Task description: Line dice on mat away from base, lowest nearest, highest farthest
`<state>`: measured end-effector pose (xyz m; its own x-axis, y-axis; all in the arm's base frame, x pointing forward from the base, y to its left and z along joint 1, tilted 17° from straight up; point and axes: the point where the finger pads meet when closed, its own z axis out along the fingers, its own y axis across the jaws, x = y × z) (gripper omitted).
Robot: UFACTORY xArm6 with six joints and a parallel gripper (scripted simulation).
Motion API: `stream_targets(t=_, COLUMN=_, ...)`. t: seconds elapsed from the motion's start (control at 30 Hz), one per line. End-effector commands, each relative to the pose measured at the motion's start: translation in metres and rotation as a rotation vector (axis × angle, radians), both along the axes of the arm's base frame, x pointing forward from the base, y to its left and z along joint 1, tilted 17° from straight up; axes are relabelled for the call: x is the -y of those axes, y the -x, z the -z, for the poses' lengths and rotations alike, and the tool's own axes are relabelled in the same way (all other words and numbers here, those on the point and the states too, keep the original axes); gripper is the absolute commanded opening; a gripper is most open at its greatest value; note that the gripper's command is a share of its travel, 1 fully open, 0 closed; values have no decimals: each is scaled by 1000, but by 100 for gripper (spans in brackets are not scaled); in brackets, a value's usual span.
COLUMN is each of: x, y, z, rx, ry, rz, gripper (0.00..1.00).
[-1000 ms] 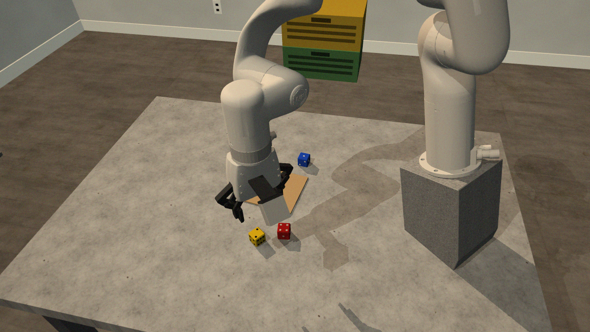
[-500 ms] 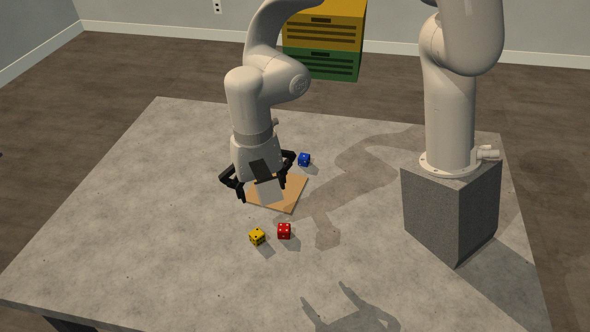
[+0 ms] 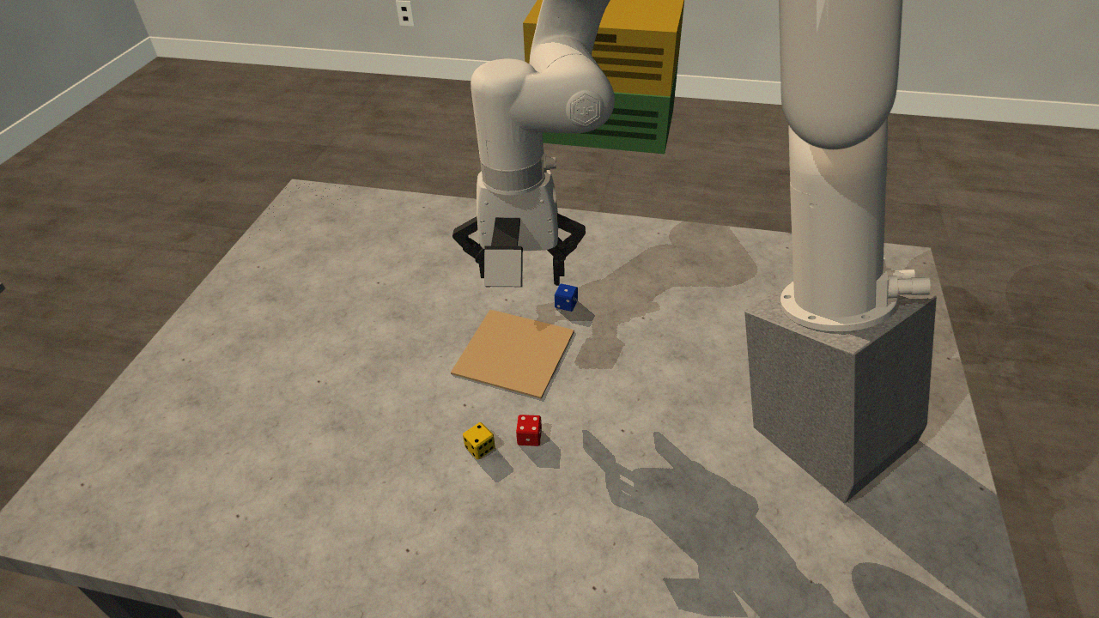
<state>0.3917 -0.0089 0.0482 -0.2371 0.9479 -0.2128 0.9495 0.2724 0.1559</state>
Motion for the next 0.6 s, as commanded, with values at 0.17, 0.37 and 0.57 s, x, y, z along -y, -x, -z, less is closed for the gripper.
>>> stream_targets(t=0.17, x=101, y=29, z=-18, rx=76, ry=-53, rz=284, gripper=100)
stream_targets(t=0.37, x=109, y=32, z=-19, rx=83, ry=-55, rz=308, gripper=100)
stream_targets(t=0.57, x=109, y=32, z=-19, rx=83, ry=-55, rz=308, gripper=100)
